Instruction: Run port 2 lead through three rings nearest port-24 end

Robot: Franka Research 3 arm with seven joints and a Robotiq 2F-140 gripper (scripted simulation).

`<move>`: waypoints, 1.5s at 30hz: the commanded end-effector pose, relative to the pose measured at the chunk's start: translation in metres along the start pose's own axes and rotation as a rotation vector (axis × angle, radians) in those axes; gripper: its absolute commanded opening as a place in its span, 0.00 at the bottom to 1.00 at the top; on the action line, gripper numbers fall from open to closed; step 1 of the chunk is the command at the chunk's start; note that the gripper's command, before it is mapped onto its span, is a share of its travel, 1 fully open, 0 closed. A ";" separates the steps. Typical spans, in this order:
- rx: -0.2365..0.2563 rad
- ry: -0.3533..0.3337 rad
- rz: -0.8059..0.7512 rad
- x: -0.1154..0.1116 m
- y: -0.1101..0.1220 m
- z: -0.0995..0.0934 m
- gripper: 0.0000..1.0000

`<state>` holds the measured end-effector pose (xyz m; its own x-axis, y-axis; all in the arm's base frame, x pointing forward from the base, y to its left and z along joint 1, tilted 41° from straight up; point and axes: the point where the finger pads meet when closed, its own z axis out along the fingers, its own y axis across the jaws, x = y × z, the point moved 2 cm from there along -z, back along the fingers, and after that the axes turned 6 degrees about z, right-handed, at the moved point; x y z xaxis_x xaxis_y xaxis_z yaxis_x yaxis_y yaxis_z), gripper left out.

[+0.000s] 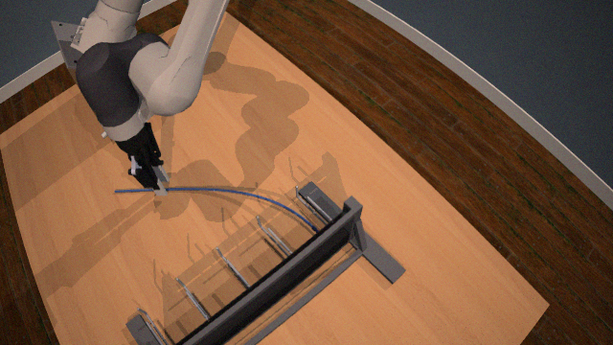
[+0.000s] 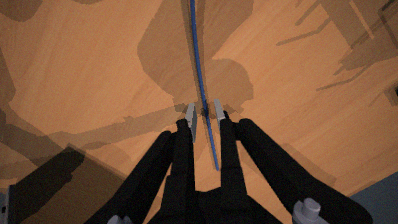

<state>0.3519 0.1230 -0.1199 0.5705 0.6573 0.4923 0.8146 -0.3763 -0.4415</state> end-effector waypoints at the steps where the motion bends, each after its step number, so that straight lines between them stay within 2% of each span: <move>1: -0.001 0.001 -0.004 0.002 0.000 0.001 0.20; 45: -0.001 0.001 -0.004 0.002 0.000 0.010 0.20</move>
<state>0.3516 0.1283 -0.1253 0.5741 0.6551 0.4912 0.8121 -0.3791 -0.4436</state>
